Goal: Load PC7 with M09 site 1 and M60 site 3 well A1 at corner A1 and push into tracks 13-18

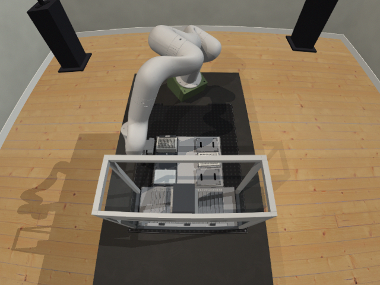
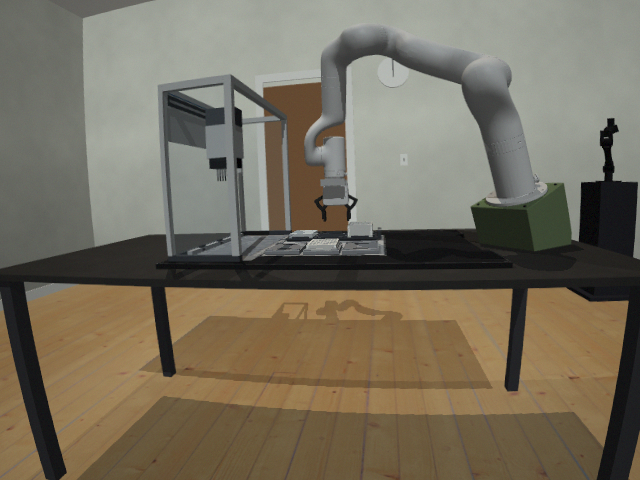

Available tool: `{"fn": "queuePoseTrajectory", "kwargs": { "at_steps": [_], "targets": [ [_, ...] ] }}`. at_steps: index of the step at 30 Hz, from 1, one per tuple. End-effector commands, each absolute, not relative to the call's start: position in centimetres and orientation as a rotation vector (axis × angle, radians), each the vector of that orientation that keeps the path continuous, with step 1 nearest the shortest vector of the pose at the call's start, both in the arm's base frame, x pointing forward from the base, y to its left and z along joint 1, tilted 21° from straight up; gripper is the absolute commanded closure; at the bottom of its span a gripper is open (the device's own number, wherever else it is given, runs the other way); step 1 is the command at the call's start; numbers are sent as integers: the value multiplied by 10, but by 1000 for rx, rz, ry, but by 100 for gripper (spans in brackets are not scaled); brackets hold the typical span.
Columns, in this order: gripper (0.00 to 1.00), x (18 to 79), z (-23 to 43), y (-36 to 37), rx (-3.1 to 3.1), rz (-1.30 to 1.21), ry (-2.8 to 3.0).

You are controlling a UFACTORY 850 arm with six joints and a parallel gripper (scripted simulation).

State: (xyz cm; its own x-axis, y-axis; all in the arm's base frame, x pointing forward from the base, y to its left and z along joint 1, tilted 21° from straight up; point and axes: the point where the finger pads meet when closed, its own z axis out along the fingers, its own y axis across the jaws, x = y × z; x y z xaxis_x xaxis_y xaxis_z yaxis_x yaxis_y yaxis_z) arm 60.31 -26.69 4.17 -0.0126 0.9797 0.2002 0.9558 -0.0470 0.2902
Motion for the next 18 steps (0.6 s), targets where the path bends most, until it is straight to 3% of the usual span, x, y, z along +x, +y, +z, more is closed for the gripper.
{"fn": "queuePoseTrajectory", "kwargs": {
  "at_steps": [1, 18],
  "targets": [
    [0, 601, 51, -269, 2157, 541, 2119],
    [0, 594, 75, -274, 2157, 541, 2119]
  ]
}}
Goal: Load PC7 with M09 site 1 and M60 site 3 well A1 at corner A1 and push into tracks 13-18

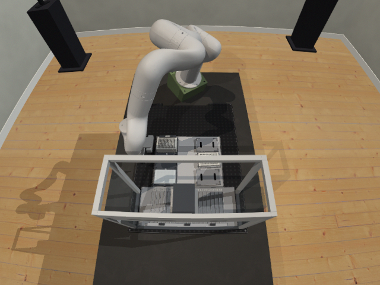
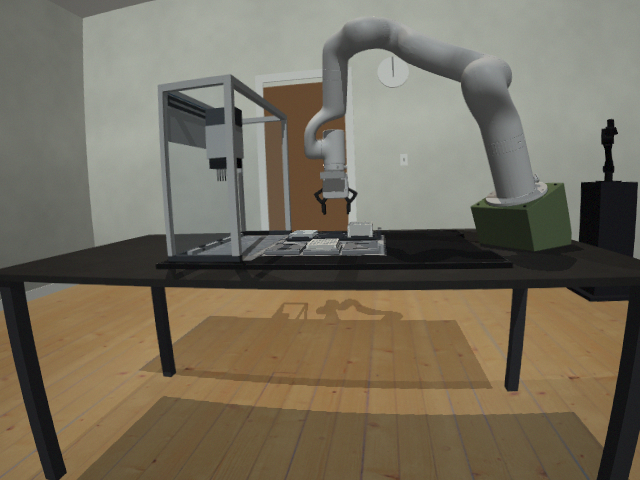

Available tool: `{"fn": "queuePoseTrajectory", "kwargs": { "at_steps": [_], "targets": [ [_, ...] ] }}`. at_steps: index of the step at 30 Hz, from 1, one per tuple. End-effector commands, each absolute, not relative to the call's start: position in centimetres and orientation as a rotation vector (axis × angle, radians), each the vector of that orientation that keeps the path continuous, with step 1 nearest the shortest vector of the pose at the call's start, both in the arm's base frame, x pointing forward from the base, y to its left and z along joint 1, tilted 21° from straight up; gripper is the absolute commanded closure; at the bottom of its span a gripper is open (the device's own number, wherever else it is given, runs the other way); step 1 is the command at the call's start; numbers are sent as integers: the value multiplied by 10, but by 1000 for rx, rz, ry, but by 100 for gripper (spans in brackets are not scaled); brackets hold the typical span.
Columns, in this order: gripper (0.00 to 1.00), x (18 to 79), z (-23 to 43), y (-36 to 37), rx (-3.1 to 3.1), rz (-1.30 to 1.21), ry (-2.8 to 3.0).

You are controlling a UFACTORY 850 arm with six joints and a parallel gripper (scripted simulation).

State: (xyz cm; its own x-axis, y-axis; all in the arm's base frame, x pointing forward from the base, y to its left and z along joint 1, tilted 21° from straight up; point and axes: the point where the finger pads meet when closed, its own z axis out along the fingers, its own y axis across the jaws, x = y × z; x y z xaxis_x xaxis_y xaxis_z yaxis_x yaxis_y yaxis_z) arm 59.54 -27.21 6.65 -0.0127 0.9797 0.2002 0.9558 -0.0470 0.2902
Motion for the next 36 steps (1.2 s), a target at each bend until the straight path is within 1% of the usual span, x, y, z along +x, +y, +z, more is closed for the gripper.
{"fn": "queuePoseTrajectory", "kwargs": {
  "at_steps": [1, 23, 34, 35, 36],
  "targets": [
    [0, 593, 76, -274, 2157, 541, 2119],
    [0, 583, 107, -281, 2157, 541, 2119],
    [0, 583, 107, -281, 2157, 541, 2119],
    [18, 579, 107, -278, 2196, 544, 2087],
    [18, 575, 106, -275, 2235, 546, 2054]
  ]
}}
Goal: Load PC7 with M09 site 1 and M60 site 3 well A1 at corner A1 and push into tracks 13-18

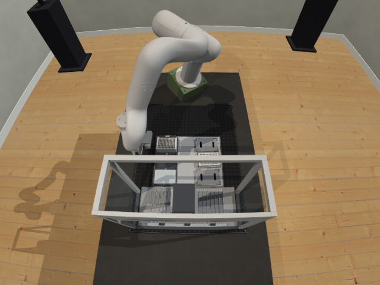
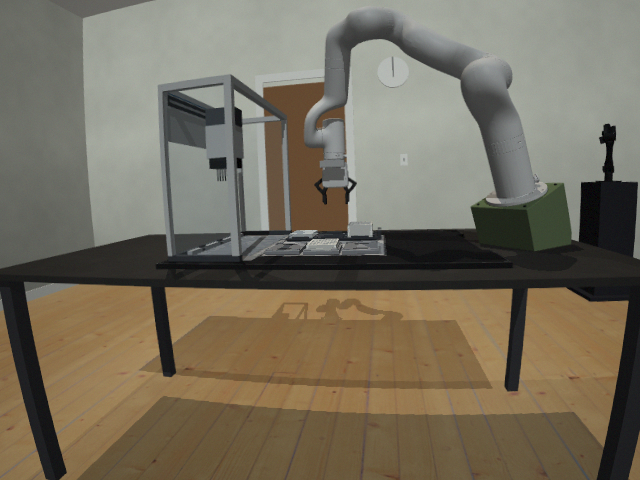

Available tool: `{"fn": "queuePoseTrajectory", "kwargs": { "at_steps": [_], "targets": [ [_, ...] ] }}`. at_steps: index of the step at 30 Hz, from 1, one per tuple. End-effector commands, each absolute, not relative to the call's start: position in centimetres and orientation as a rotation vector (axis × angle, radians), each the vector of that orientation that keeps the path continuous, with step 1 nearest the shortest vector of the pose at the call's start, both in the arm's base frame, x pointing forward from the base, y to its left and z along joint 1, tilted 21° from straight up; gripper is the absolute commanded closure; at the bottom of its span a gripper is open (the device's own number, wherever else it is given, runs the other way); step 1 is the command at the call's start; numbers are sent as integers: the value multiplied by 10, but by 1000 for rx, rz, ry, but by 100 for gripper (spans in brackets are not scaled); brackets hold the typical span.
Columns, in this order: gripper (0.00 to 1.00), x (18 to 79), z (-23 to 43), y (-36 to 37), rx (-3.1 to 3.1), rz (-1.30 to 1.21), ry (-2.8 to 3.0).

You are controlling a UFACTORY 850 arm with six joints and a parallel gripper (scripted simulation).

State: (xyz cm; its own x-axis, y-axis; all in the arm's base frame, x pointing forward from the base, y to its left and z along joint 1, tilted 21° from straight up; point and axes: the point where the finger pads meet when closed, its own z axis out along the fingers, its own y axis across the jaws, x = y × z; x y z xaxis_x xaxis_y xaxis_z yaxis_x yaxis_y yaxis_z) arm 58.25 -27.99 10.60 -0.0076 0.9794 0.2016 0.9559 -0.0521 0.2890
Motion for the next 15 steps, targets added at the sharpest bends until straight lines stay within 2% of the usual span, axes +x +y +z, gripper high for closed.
{"fn": "queuePoseTrajectory", "kwargs": {
  "at_steps": [1, 15],
  "targets": [
    [18, 571, 105, -272, 2273, 549, 2020],
    [18, 523, 97, -238, 2689, 566, 1563]
  ]
}}
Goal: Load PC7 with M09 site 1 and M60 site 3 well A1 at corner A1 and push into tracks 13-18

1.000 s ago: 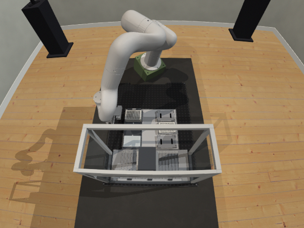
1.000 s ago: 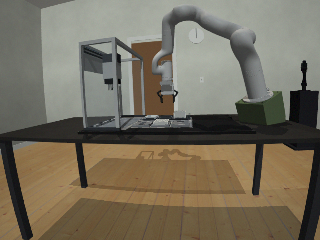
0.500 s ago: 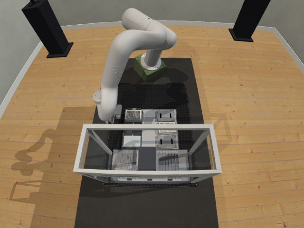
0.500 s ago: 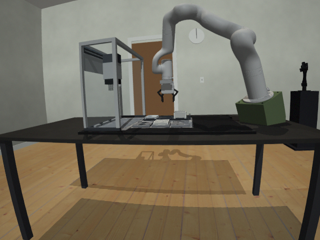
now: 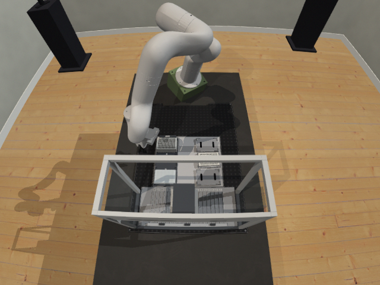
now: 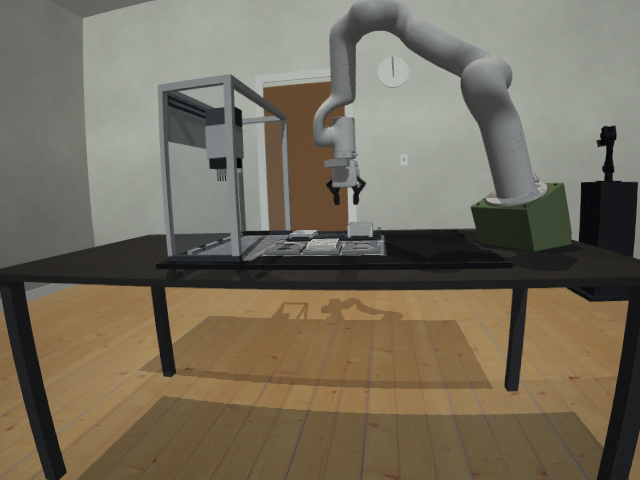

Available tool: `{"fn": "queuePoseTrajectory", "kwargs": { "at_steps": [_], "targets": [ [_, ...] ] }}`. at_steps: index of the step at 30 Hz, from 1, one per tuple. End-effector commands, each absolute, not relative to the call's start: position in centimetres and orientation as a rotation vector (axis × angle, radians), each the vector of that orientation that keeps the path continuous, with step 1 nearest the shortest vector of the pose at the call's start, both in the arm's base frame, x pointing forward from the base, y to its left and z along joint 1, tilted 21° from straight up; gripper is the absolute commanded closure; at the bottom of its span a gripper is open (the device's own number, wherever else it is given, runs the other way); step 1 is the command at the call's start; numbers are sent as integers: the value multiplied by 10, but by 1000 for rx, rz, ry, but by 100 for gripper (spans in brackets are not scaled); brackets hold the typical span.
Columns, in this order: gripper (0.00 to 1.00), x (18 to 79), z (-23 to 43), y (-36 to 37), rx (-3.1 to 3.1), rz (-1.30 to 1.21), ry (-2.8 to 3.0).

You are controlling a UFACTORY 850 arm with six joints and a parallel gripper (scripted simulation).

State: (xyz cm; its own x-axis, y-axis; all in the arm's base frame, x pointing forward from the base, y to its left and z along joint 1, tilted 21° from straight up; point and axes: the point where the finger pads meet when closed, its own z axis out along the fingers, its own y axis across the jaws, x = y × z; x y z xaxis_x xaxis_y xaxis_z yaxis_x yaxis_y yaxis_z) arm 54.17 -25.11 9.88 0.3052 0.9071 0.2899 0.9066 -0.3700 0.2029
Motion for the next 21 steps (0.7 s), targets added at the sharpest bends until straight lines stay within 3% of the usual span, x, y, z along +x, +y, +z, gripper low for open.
{"fn": "queuePoseTrajectory", "kwargs": {
  "at_steps": [1, 21],
  "targets": [
    [18, 519, 96, -235, 2720, 567, 1521],
    [18, 446, 84, -183, 3156, 548, 672]
  ]
}}
